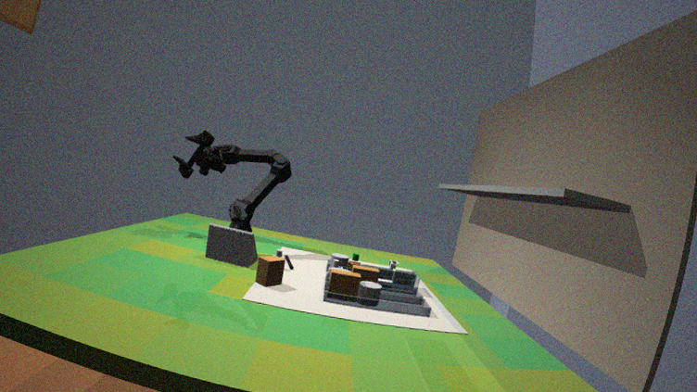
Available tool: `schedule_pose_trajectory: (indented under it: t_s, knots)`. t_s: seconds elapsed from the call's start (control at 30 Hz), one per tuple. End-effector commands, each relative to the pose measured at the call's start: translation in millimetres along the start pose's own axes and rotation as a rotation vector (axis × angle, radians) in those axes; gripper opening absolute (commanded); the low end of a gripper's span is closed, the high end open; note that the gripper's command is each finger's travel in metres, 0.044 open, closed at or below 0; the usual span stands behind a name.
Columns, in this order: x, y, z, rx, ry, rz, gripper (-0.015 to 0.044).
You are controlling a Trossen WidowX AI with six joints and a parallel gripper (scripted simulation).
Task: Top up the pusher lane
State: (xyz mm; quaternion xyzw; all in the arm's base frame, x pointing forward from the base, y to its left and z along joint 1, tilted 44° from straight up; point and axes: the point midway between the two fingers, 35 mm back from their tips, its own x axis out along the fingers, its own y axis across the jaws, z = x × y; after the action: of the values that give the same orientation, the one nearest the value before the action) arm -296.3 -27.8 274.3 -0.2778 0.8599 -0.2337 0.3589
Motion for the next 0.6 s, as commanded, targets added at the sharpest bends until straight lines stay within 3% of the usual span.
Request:
schedule_pose_trajectory:
  t_s: [0.0, 0.17, 0.57]
  knots:
    - [-0.7, 0.8, -0.4, -0.003, 0.002, 0.003, 0.0426]
    - [-26.1, 29.0, -10.9, -0.11, 0.077, 0.111, 0.044]
    - [-159.4, 122.6, -12.8, -0.51, 0.165, 0.664, 0.044]
